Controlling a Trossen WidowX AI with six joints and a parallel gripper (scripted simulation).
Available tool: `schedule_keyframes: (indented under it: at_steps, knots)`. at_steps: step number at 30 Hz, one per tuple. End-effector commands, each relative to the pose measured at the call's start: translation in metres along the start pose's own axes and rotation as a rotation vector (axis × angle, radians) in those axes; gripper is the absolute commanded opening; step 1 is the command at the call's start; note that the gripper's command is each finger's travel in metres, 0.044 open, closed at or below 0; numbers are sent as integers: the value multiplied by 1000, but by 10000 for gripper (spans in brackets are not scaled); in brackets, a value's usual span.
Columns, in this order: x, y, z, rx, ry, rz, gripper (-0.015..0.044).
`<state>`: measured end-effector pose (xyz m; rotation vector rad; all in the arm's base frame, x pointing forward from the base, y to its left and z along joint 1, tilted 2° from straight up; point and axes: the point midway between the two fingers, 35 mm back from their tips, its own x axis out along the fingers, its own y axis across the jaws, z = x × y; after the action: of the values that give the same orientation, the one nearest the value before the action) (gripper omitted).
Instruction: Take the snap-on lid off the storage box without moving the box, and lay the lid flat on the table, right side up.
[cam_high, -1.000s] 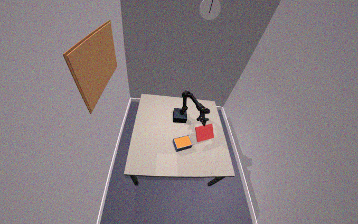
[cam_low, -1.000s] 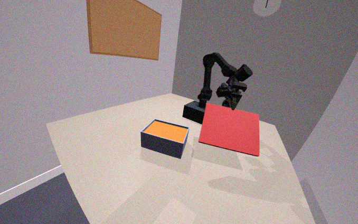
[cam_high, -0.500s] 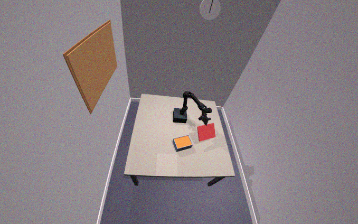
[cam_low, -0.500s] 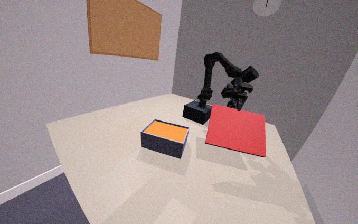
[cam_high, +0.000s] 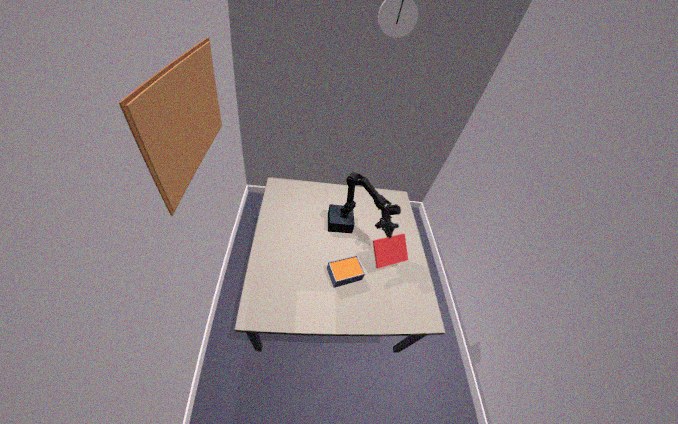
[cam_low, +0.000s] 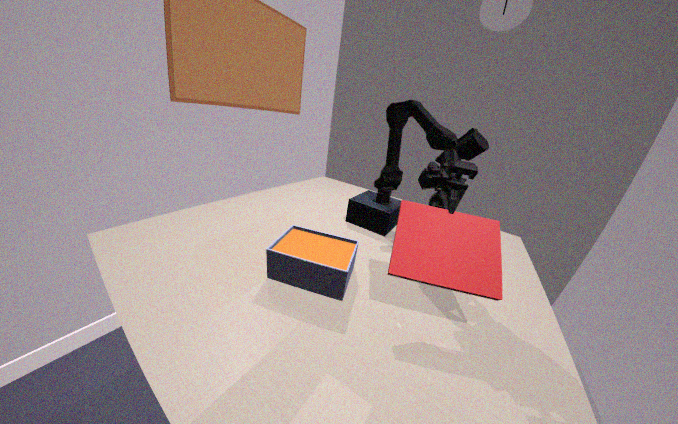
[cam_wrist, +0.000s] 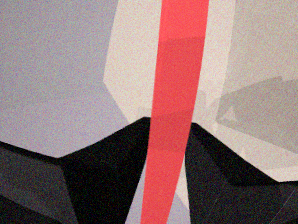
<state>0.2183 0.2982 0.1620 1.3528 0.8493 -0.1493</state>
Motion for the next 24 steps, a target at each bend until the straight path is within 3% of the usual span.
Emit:
schedule_keyframes:
  at_steps: [1,24]
  knots:
    - [3,-4,1,2,-3,5,0]
    - [15,-18,1,2,-3,4,0]
